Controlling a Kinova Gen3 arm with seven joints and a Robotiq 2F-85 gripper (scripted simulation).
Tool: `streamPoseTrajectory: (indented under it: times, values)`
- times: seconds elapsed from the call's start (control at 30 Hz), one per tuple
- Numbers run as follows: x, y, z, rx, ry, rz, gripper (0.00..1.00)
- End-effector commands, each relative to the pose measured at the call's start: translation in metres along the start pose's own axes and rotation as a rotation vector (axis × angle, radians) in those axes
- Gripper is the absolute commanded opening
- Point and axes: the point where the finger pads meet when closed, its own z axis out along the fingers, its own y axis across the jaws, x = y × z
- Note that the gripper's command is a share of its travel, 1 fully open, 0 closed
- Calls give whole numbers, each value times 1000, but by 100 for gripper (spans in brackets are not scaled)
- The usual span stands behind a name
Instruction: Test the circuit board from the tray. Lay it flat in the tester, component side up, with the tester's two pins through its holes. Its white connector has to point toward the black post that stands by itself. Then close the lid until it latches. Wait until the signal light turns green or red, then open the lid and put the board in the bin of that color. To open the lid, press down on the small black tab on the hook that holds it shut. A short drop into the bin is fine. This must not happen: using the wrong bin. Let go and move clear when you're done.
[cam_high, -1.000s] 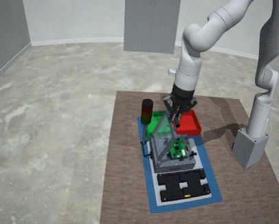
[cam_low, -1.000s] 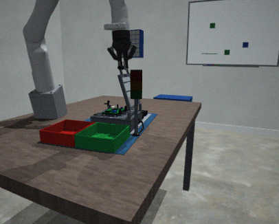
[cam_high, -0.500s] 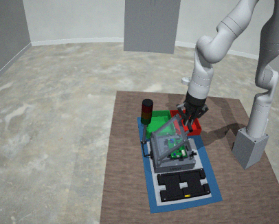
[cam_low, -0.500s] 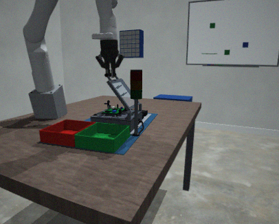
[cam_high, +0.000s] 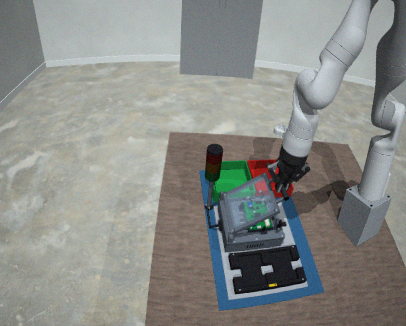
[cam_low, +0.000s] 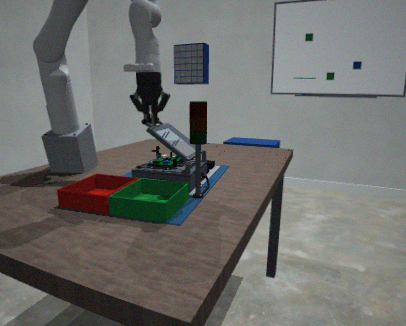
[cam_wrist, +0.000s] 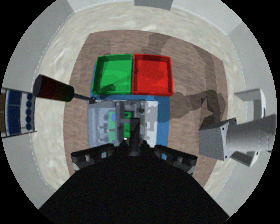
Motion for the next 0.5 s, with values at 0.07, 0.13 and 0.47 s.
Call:
streamPoseTrajectory:
  times: [0.07, 0.13, 0.47]
  values:
    - [0, 11, 13, -23, 7, -1, 0]
    - [0, 14, 19, -22, 7, -1, 0]
    - [0, 25, 43, -23, 8, -1, 0]
